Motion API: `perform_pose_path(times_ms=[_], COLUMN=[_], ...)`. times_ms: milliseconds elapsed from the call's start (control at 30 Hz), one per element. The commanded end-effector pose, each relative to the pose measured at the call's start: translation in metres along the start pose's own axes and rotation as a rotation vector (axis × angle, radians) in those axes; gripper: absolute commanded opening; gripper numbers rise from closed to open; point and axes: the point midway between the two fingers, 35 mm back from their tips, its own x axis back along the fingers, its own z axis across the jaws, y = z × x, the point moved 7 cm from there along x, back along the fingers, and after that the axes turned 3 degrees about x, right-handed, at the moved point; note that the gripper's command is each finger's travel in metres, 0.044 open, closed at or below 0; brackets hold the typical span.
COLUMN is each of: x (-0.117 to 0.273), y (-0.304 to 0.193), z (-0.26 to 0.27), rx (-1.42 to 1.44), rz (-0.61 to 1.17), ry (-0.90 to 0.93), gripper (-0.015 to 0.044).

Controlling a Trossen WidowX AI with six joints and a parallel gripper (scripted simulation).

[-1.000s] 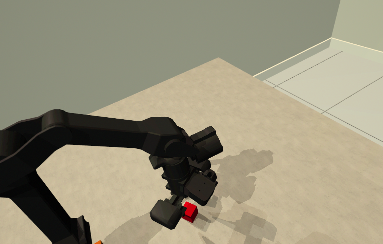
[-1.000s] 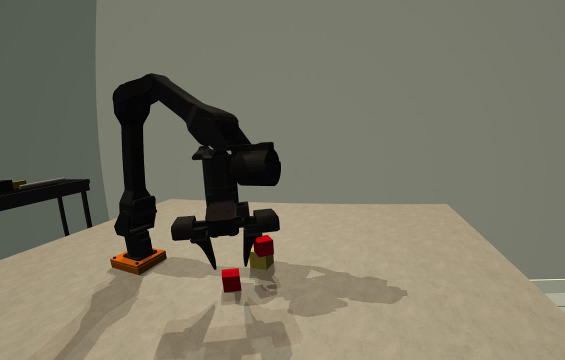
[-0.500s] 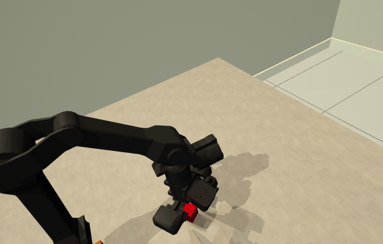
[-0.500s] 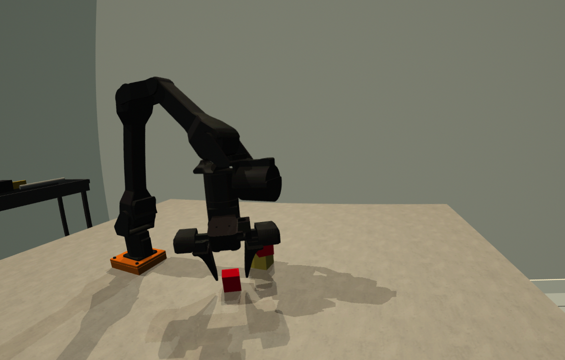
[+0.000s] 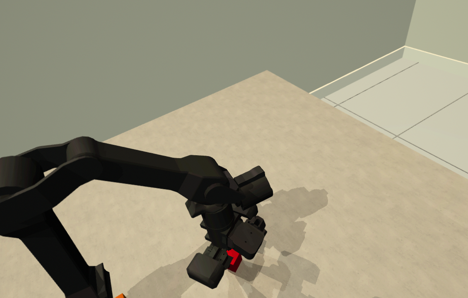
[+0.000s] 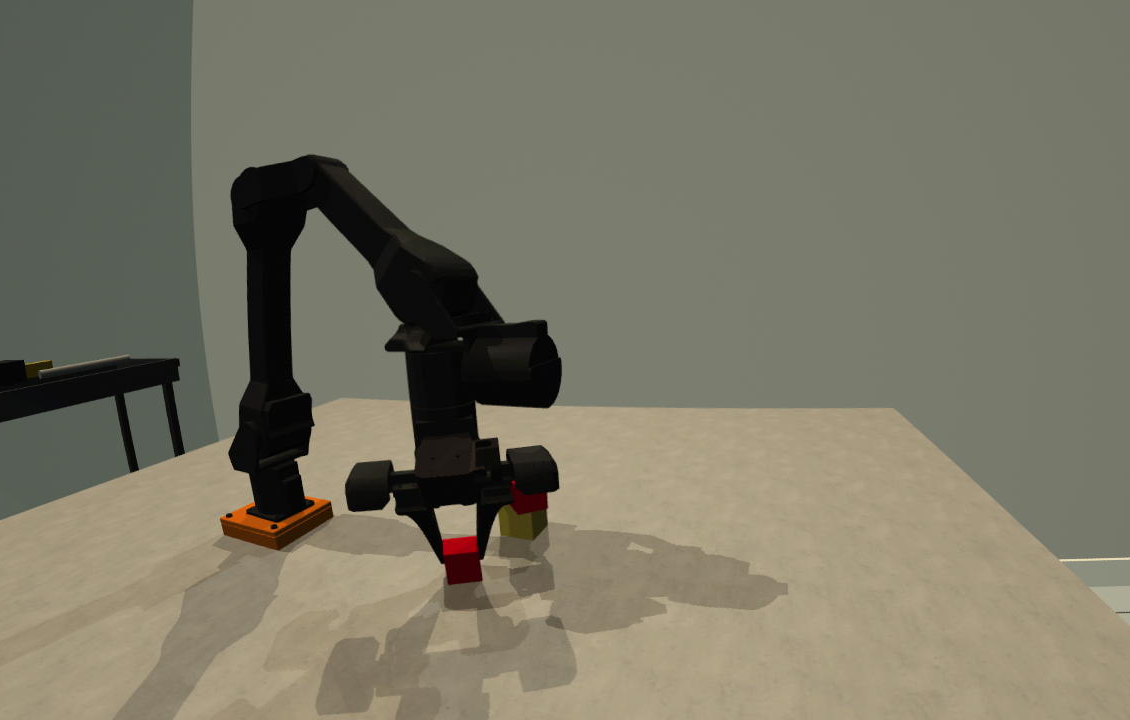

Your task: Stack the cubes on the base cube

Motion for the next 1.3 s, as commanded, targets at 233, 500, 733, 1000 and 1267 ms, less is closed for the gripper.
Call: perform_pose_path(times_ms=[233,500,733,1000,1267], x=[0.03,0.056,0.078,0.104,0.108], y=[0.003,0.004,0.003,0.0,-0.007], z=[0.003,0.004,0.004,0.002,0.009], rx=[0.013,0.01,0.003,-0.015,0.007], rz=[0.0,0.0,0.0,0.002,0.003], ry=[0.006,0.005,0.004,0.0,0.0], gripper=[0.0105,0.0105,0.0105,0.0105,0.0105])
